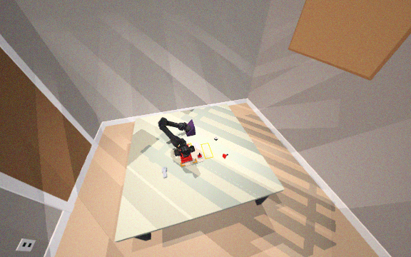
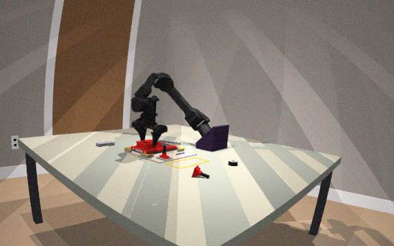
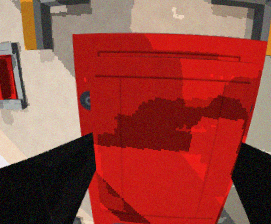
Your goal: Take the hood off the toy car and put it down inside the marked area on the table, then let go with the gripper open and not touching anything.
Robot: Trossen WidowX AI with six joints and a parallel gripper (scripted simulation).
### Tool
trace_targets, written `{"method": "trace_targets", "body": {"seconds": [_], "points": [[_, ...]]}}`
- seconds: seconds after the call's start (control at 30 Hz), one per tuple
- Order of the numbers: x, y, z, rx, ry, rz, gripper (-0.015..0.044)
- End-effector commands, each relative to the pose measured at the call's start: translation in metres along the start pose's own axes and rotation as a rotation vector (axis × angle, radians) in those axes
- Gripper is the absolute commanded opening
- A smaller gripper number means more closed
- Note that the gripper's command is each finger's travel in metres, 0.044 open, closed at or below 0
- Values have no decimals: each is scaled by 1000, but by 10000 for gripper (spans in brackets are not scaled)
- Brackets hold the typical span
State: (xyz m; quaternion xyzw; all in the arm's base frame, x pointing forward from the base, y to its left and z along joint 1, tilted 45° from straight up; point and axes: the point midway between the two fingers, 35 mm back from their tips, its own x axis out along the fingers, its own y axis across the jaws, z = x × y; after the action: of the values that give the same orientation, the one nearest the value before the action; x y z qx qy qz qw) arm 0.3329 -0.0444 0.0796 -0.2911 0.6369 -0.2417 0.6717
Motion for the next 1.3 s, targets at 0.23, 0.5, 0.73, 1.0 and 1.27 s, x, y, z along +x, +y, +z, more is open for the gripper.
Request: {"method": "trace_targets", "body": {"seconds": [0.23, 0.5, 0.73, 1.0, 1.27], "points": [[-4, 0, 0, 1, 0, -1, 65], [-9, 0, 0, 0, 0, 0, 0], [-13, 0, 1, 0, 0, 0, 0], [-19, 0, 1, 0, 0, 1, 0], [-24, 0, 0, 0, 0, 1, 0]]}}
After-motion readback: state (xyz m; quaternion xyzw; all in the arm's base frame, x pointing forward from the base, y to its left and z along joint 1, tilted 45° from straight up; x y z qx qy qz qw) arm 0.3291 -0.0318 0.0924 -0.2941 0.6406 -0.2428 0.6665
